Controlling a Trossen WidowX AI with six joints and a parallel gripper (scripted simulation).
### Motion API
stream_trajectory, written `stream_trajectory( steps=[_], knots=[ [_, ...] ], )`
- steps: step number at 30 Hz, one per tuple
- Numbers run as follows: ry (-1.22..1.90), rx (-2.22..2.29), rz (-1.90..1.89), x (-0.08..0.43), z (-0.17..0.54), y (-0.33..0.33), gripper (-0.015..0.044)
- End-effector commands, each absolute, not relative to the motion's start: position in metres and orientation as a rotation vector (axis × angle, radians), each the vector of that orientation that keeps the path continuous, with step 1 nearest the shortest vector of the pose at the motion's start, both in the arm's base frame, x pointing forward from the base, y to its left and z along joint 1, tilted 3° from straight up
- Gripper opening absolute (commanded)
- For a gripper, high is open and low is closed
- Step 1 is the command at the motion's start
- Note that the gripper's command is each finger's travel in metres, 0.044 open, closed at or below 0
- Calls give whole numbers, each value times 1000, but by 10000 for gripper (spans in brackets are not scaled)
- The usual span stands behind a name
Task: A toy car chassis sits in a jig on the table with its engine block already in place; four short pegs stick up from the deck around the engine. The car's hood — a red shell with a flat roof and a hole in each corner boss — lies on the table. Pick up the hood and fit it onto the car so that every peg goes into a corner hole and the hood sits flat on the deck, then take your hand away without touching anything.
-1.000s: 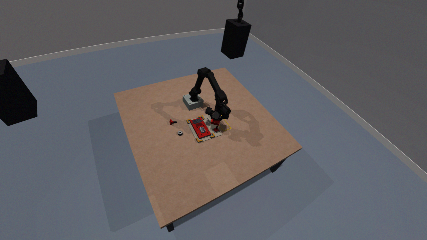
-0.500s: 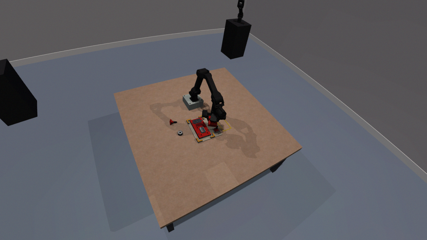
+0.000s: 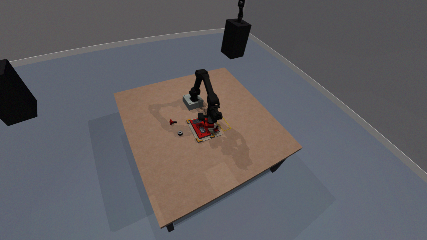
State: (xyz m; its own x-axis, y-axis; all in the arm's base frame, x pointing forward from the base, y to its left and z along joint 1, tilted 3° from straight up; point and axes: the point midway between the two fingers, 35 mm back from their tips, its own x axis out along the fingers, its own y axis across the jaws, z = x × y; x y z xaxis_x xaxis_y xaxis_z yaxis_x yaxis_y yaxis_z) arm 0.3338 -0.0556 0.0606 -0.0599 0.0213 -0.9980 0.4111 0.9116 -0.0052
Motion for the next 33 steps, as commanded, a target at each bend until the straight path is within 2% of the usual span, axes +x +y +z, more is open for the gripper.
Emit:
stream_trajectory(
  steps=[1, 23, 33],
  knots=[
    [1613, 301, -292, 334, 62, -65, 0],
    [1639, 116, -81, 325, 63, -108, 0],
    [1639, 116, -81, 324, 22, -106, 0]
  ],
)
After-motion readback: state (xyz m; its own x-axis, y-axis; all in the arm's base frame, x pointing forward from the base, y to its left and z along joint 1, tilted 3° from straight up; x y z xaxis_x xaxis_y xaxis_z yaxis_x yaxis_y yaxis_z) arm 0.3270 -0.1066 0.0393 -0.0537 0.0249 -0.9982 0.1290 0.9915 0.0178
